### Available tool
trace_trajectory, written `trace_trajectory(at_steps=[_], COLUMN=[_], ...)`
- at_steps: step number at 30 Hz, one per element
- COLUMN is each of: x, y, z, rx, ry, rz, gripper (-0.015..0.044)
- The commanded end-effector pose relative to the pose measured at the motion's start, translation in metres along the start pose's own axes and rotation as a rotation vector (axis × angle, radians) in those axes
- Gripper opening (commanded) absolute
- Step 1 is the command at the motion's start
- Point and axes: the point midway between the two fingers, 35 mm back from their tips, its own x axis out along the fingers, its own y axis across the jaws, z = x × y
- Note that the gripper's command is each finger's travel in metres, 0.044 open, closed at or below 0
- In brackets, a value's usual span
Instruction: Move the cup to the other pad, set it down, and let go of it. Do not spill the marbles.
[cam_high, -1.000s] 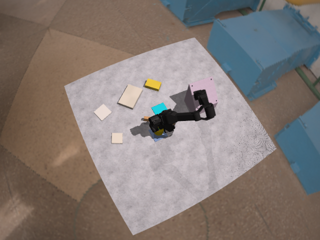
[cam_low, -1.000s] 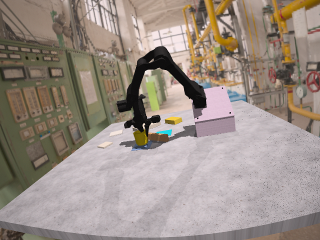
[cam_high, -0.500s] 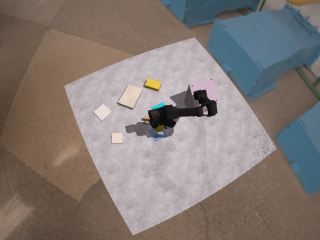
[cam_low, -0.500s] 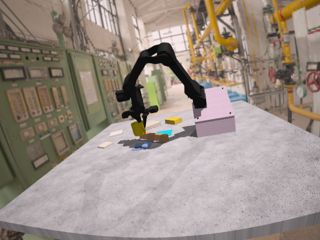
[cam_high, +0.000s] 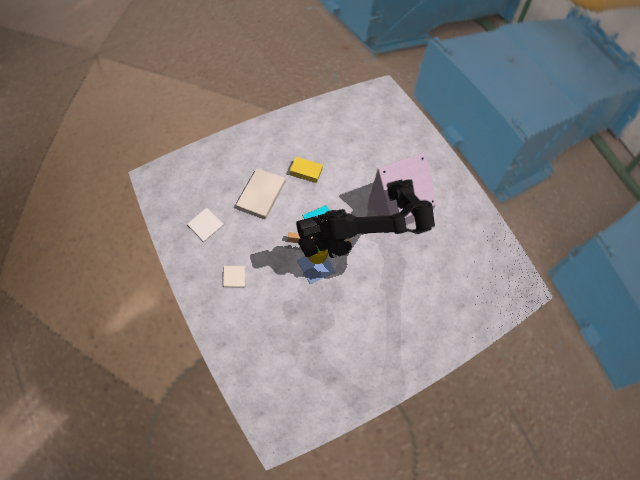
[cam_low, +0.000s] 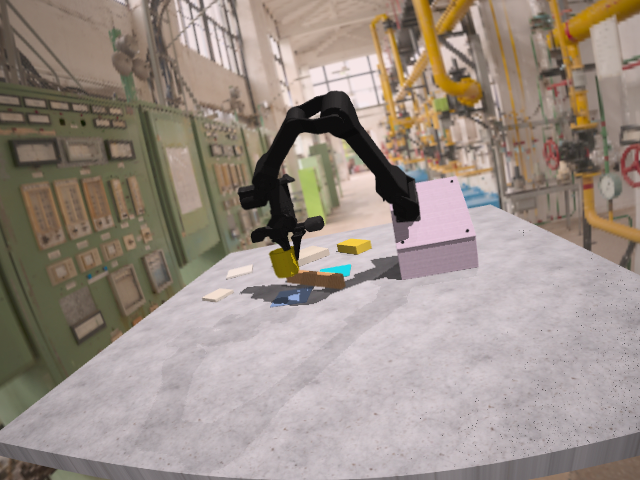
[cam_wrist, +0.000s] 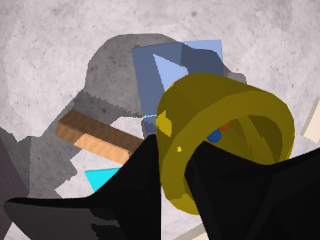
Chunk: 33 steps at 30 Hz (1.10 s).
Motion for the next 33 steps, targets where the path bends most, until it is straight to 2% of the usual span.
trace_trajectory(at_steps=[1, 33], x=[0.0, -0.003], y=[0.0, 0.048], z=[-0.001, -0.072], rx=[0.003, -0.002], ry=[0.0, -0.001], rz=[-0.001, 0.001], gripper=[0.0, 0.0])
